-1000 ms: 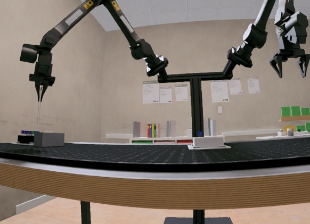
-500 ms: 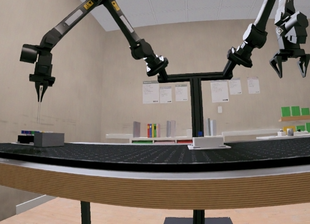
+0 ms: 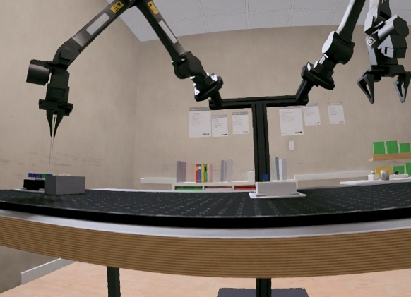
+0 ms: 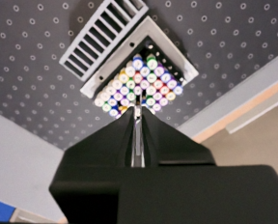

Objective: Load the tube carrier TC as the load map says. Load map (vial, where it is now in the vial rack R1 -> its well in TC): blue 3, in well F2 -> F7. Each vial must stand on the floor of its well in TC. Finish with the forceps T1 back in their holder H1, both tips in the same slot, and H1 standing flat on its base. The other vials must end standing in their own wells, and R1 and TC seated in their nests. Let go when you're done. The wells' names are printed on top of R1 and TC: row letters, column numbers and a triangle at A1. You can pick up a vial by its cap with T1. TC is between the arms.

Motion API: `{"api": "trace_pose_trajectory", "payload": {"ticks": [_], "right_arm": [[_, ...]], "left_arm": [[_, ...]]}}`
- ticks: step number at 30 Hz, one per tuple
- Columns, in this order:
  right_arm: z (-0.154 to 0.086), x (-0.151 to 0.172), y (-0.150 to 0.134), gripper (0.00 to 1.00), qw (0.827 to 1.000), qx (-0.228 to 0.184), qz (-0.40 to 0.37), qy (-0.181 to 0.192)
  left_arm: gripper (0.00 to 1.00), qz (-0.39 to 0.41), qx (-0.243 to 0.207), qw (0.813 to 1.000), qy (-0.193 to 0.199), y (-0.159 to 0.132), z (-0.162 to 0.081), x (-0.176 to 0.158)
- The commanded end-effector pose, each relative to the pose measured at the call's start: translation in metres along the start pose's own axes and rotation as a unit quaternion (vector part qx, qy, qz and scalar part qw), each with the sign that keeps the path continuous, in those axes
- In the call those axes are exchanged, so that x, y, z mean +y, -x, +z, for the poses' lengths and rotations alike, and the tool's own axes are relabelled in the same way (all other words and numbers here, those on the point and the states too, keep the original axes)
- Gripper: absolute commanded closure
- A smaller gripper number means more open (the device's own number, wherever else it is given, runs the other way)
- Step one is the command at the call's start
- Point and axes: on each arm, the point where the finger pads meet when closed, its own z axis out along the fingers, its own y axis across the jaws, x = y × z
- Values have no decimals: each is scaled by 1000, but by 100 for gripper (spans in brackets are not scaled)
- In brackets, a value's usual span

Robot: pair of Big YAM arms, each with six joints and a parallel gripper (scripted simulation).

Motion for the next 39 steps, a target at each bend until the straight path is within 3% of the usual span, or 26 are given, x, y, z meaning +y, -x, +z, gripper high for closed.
{"api": "trace_pose_trajectory", "payload": {"ticks": [1, 19, 39], "right_arm": [[6, -15, 7, 93, 1000, -3, -8, -12], [10, -10, 6, 91, 1000, -2, -8, -1], [15, -16, 7, 89, 1000, -4, -8, -13]], "left_arm": [[0, 1, -7, 1000, 1, 4, -1, 1], [0, 1, -7, 1000, 1, 4, -1, 1], [0, 1, -7, 1000, 1, 4, -1, 1]]}}
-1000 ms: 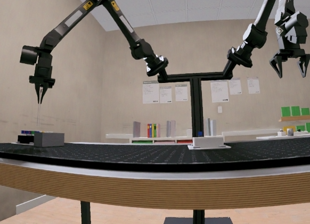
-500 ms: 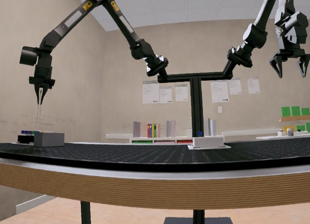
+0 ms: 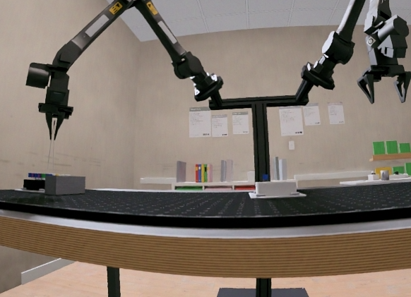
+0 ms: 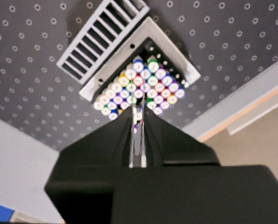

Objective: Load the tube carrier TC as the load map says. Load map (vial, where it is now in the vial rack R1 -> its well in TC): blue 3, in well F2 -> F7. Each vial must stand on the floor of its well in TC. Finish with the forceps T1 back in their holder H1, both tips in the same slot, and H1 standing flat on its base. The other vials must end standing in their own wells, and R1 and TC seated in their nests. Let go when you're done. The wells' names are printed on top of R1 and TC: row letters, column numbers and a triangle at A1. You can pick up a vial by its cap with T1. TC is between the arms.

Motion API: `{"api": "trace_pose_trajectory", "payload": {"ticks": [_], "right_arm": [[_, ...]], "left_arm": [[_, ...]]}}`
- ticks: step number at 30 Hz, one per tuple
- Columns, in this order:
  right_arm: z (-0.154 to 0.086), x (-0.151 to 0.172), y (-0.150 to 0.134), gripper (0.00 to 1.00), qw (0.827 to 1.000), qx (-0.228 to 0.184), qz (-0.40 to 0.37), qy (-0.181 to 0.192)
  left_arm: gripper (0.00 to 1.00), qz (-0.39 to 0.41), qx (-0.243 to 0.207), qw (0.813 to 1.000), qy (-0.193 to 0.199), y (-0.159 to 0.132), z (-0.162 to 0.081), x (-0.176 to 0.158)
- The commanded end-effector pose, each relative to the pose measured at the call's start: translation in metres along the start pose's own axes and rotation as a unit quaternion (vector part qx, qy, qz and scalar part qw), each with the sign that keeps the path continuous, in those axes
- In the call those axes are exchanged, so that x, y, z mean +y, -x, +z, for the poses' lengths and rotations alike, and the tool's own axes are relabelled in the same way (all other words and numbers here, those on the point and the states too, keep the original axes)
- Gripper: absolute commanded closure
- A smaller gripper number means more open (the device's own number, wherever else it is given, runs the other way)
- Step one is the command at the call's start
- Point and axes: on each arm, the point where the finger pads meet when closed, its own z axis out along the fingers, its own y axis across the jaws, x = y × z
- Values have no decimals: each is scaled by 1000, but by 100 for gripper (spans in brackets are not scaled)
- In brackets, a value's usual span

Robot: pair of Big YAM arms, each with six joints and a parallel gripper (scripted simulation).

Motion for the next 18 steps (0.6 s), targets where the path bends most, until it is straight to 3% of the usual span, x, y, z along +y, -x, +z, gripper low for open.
{"api": "trace_pose_trajectory", "payload": {"ticks": [1, 18], "right_arm": [[5, -16, 7, 89, 1000, -4, -8, -13], [10, -11, 7, 89, 1000, -3, -8, -4]], "left_arm": [[0, 1, -7, 1000, 1, 4, -1, 1], [0, 1, -7, 1000, 1, 4, -1, 1]]}}
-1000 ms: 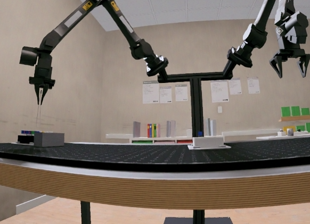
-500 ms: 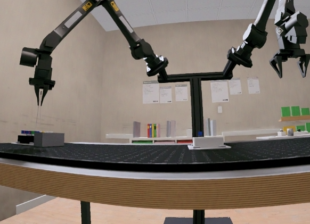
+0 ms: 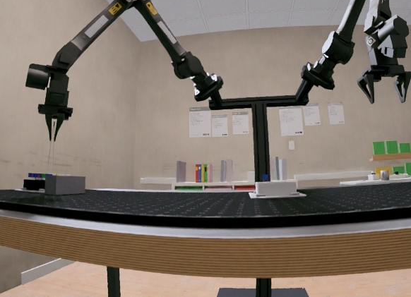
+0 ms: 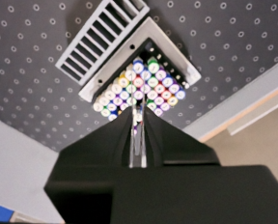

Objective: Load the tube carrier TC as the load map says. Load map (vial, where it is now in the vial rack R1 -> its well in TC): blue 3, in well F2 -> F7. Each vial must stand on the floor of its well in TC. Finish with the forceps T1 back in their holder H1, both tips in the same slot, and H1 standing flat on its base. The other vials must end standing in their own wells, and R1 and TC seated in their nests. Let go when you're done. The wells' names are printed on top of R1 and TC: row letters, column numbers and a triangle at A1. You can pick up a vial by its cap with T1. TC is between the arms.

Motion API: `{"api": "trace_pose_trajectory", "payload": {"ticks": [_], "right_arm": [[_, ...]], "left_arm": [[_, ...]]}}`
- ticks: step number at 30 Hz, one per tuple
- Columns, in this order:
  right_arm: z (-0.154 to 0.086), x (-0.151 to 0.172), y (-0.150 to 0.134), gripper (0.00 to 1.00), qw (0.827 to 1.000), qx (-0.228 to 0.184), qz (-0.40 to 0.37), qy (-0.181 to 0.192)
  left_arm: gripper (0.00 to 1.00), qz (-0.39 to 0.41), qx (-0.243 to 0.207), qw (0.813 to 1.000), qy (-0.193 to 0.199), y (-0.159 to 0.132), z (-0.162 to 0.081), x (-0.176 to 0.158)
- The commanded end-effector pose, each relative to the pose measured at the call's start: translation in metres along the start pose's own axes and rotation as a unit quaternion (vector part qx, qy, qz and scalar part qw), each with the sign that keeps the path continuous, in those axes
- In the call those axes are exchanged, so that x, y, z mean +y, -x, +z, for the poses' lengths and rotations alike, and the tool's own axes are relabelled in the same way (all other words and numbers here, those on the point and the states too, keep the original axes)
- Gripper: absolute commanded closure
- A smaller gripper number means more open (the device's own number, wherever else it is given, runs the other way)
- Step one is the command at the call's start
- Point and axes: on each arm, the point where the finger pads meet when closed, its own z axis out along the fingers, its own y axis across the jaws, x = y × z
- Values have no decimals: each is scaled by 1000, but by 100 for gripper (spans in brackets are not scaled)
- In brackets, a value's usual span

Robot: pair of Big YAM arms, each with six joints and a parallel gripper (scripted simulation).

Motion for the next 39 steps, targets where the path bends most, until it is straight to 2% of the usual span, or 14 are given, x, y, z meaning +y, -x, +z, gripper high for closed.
{"api": "trace_pose_trajectory", "payload": {"ticks": [1, 19, 28, 39], "right_arm": [[6, -11, 7, 89, 1000, -3, -8, -5], [10, -17, 8, 89, 1000, -6, -8, -17], [13, -7, 7, 89, 1000, -3, -8, 2], [15, -14, 8, 89, 1000, -6, -8, -11]], "left_arm": [[0, 1, -7, 1000, 1, 4, -1, 1], [0, 1, -7, 1000, 1, 4, -1, 1], [0, 1, -7, 1000, 1, 4, -1, 1], [0, 1, -7, 1000, 1, 4, -1, 1]]}}
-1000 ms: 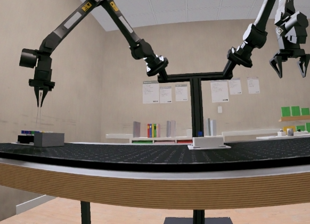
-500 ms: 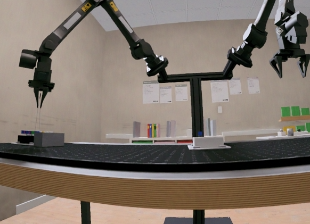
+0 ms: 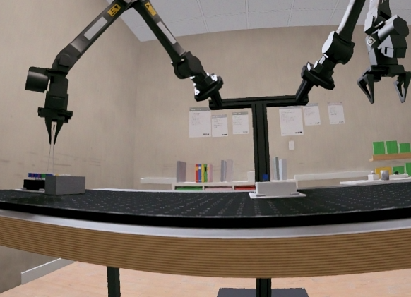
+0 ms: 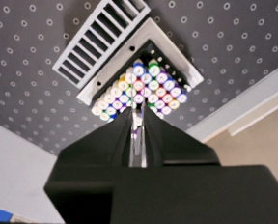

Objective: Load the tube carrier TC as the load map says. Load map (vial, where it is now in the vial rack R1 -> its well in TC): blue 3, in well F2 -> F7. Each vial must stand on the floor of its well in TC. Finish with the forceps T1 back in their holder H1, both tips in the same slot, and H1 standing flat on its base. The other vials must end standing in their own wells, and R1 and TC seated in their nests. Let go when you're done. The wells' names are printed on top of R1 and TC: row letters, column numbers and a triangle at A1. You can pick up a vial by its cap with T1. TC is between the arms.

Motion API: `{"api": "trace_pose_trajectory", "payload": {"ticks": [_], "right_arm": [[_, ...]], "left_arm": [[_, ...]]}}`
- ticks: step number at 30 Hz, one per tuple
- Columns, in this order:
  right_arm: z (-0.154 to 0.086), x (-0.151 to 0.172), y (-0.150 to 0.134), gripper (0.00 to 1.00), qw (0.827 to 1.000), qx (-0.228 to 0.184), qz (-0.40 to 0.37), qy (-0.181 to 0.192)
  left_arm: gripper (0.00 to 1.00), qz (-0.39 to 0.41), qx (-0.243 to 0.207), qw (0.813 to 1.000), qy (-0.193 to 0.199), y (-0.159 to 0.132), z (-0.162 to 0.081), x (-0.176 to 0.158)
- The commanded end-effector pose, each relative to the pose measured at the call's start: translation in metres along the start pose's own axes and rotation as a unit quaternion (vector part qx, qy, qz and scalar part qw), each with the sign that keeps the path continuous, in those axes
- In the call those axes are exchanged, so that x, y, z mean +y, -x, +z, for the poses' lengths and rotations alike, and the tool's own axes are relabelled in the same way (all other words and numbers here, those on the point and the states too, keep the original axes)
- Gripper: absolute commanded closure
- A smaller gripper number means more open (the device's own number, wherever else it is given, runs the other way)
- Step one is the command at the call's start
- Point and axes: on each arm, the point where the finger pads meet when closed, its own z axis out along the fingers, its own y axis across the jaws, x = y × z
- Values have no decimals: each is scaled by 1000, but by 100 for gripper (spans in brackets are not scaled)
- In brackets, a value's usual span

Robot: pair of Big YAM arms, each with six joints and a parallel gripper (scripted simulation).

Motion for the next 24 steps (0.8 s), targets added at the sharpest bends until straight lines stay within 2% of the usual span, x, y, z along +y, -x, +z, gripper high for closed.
{"api": "trace_pose_trajectory", "payload": {"ticks": [1, 24], "right_arm": [[6, -14, 8, 89, 1000, -6, -8, -10], [12, -9, 8, 89, 1000, -5, -8, -1]], "left_arm": [[0, 1, -7, 1000, 1, 4, -1, 1], [0, 1, -7, 1000, 1, 4, -1, 1]]}}
